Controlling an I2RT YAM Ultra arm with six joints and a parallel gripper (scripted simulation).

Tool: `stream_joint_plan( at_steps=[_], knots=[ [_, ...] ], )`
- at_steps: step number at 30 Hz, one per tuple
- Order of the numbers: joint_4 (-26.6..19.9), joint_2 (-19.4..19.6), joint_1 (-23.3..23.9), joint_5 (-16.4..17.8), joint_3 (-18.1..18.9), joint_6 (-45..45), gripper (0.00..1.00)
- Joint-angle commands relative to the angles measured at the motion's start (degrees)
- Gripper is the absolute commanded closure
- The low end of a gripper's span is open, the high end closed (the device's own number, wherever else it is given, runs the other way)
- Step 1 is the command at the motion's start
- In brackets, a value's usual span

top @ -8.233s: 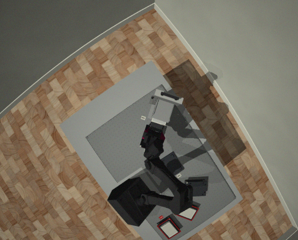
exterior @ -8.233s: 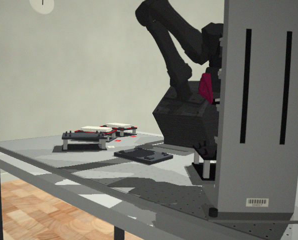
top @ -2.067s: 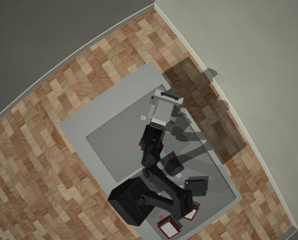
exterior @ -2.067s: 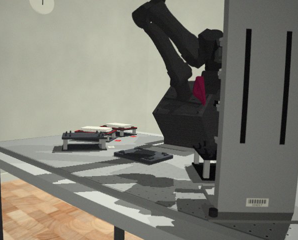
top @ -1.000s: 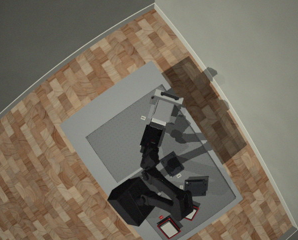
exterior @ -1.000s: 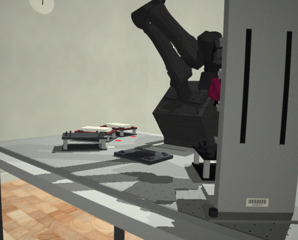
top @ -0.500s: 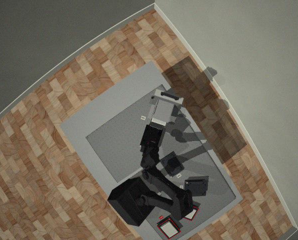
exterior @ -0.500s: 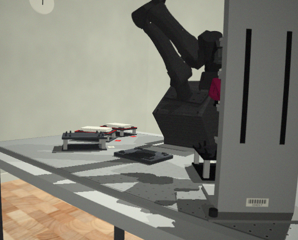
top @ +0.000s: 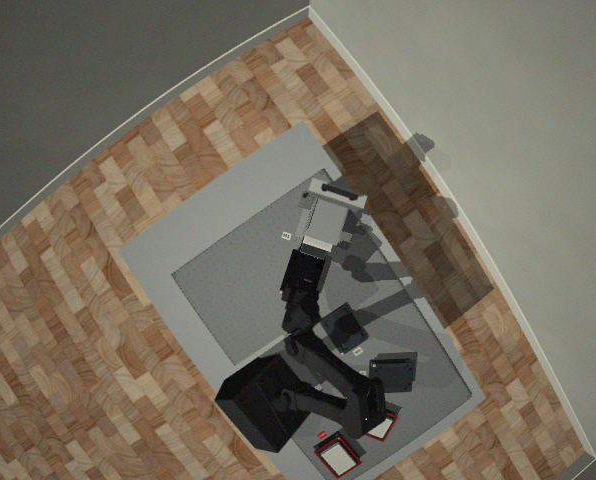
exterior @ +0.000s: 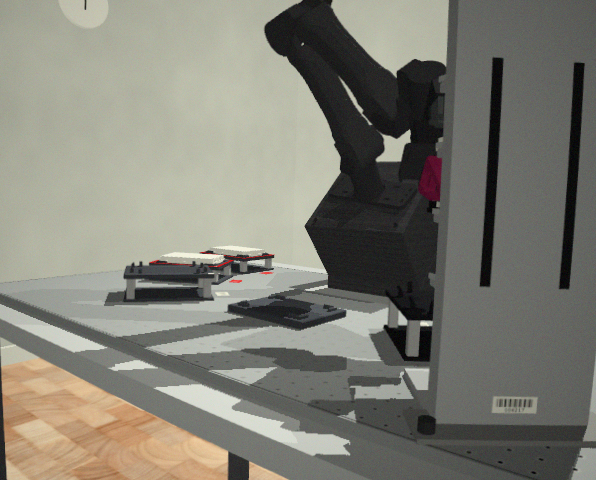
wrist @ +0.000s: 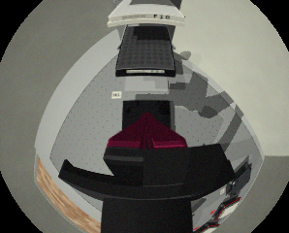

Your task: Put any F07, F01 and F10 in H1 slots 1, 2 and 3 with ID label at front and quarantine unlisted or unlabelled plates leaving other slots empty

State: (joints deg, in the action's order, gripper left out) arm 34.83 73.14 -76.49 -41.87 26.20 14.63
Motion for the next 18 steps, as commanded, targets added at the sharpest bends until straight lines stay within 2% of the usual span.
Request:
stream_joint_plan(
  at_steps=[1, 18],
  knots=[
    [0.06, -0.12, -0.09, 0.38, 0.52, 0.06, 1.00],
    [-0.76, 1.10, 0.73, 1.19, 2.72, 0.29, 1.00]
  ],
)
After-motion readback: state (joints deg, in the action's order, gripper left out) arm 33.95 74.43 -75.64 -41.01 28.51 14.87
